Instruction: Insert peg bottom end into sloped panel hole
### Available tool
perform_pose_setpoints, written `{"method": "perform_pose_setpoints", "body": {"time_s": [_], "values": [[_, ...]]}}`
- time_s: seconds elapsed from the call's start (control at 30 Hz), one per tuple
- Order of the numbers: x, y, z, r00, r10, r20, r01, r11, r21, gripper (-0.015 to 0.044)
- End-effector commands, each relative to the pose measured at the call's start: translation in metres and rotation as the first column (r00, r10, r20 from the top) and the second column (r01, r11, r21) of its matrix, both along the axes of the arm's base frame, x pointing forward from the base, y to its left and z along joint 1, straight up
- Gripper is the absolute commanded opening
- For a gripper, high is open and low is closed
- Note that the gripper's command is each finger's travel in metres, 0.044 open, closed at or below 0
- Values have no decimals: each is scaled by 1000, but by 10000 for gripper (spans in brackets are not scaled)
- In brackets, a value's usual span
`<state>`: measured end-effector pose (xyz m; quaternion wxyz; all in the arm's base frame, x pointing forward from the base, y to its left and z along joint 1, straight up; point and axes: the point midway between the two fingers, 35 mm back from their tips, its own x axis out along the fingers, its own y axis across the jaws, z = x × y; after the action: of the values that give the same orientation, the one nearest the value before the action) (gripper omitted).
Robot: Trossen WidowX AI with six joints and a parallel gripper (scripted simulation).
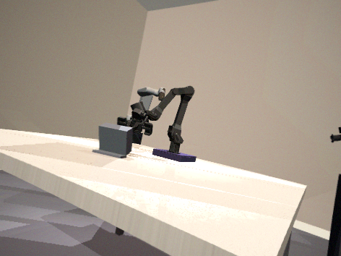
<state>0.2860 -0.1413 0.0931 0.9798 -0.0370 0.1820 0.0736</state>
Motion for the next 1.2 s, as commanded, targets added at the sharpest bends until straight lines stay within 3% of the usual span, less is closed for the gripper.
{"method": "perform_pose_setpoints", "body": {"time_s": [0.0,1.17], "values": [[1,1,-4,1000,-8,-5,8,1000,15,0],[28,5,-15,1000,-22,15,21,999,34,0]]}}
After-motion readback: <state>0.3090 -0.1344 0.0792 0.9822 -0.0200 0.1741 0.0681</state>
